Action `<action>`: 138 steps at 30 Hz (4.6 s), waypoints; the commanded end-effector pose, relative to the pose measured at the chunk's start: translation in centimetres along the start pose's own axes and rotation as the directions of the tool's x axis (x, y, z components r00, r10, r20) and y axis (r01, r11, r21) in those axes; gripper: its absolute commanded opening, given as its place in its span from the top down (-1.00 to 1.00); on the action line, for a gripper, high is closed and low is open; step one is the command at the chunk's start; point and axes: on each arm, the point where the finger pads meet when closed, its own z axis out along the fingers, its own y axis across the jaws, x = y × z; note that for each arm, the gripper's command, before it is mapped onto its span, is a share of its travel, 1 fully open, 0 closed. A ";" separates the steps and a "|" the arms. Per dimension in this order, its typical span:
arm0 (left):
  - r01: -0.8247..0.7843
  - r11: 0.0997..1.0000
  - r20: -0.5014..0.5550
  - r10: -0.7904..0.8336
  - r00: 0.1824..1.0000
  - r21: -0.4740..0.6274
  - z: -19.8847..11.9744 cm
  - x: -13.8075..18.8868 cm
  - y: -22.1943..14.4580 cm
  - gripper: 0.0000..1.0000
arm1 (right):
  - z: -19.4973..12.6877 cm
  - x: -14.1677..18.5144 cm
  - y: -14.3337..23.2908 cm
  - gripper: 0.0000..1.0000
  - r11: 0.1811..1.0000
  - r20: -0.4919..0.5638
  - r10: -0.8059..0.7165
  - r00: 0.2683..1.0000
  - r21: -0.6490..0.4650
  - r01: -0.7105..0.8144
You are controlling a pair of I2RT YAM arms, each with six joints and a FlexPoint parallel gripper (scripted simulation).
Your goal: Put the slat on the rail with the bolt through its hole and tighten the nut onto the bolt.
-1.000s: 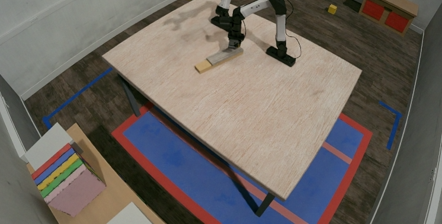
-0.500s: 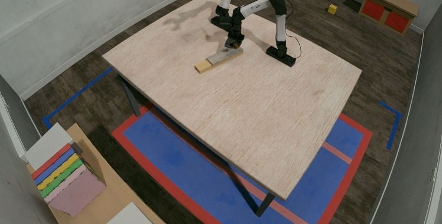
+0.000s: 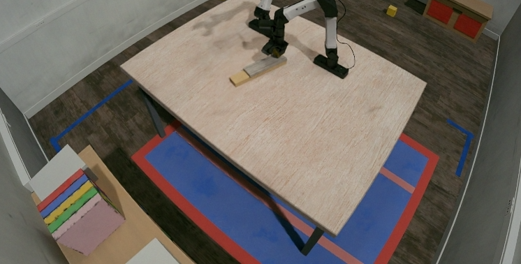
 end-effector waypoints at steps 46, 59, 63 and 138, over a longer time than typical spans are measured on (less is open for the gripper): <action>-0.782 0.624 0.019 0.782 0.624 -0.004 0.4 -0.4 -0.4 0.73 | -0.1 -0.8 0.2 -1.00 1.000 0.024 -0.003 1.000 -0.012 0.004; -0.899 0.438 0.018 0.899 0.438 -0.008 0.4 -0.4 -0.4 0.73 | -0.1 -0.8 0.2 -1.00 1.000 0.024 -0.003 1.000 -0.012 0.004; -0.931 0.365 0.017 0.931 0.365 -0.009 0.4 -0.4 -0.4 0.73 | -0.1 -0.8 0.2 -1.00 1.000 0.024 -0.003 1.000 -0.012 0.004; -0.603 -0.798 -0.002 0.603 -0.798 -0.005 0.8 -0.1 -0.1 0.73 | -0.1 -0.8 0.2 -1.00 1.000 0.024 -0.003 1.000 -0.012 0.004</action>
